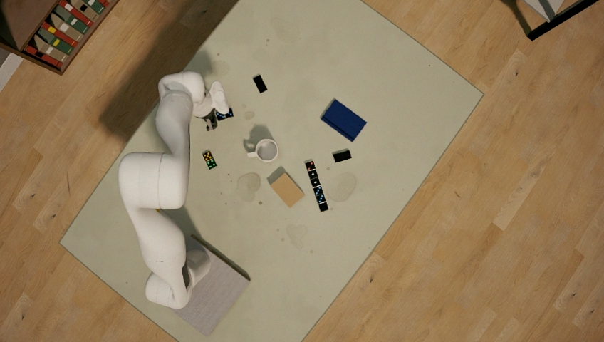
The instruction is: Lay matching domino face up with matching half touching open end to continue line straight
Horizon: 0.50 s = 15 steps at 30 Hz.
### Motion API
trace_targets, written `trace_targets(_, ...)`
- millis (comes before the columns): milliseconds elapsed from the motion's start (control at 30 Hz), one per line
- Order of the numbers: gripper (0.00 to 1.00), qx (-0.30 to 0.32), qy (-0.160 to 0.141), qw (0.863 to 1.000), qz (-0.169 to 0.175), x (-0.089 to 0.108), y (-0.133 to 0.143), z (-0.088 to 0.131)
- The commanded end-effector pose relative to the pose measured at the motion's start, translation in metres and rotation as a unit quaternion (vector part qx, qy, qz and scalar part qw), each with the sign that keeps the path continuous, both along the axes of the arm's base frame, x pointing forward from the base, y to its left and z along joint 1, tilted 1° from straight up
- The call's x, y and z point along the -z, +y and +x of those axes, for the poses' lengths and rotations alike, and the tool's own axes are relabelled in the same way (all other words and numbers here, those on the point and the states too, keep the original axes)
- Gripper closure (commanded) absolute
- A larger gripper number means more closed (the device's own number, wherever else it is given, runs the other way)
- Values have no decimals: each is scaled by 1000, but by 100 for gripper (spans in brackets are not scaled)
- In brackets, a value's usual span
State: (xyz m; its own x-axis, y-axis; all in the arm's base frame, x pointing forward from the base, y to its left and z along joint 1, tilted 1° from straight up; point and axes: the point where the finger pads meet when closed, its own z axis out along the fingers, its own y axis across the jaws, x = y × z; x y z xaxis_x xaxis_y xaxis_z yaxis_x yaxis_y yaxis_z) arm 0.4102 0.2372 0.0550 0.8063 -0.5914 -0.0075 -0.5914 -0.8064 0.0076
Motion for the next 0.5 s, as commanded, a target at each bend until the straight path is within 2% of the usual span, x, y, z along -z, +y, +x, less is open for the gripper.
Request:
trace_targets(0, 51, 0, -1, 1000, 0, -1, 0, 1)
trace_targets(267, 51, 0, -1, 1000, 0, -1, -4, 5)
trace_targets(467, 51, -1, -2, 1000, 0, -2, -29, 32)
